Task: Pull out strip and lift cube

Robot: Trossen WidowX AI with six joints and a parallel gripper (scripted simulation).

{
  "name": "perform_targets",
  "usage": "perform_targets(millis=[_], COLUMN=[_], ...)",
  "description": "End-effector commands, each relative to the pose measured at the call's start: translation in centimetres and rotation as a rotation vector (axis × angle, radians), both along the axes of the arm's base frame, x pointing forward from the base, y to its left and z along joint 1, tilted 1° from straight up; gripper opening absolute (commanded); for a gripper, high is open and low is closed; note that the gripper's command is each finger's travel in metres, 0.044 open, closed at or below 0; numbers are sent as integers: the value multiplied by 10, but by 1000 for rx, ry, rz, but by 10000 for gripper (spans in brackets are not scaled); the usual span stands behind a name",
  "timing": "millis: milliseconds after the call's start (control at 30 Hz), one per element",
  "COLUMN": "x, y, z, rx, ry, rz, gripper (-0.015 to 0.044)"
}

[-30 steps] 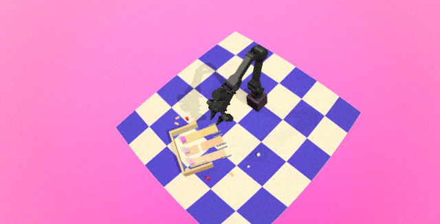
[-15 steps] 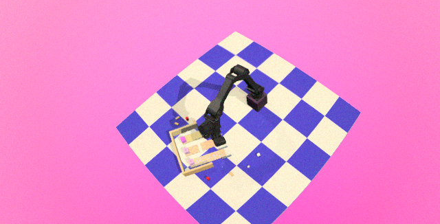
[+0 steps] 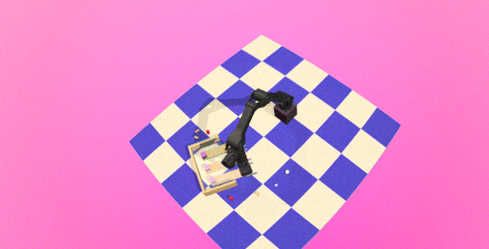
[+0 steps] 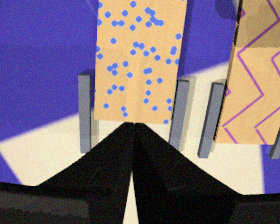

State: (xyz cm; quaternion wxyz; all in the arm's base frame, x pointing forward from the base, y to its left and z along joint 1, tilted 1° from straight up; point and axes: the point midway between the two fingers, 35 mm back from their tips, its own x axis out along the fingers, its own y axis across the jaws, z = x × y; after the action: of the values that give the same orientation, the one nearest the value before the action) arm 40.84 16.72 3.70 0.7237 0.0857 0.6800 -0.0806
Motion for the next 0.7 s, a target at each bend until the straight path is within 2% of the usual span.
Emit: perform_targets(millis=[0,667], x=[1,4], y=[1,1], z=[-7,-40], rx=[2,2], ry=[4,4], rz=[-7,-7], gripper=[0,0])
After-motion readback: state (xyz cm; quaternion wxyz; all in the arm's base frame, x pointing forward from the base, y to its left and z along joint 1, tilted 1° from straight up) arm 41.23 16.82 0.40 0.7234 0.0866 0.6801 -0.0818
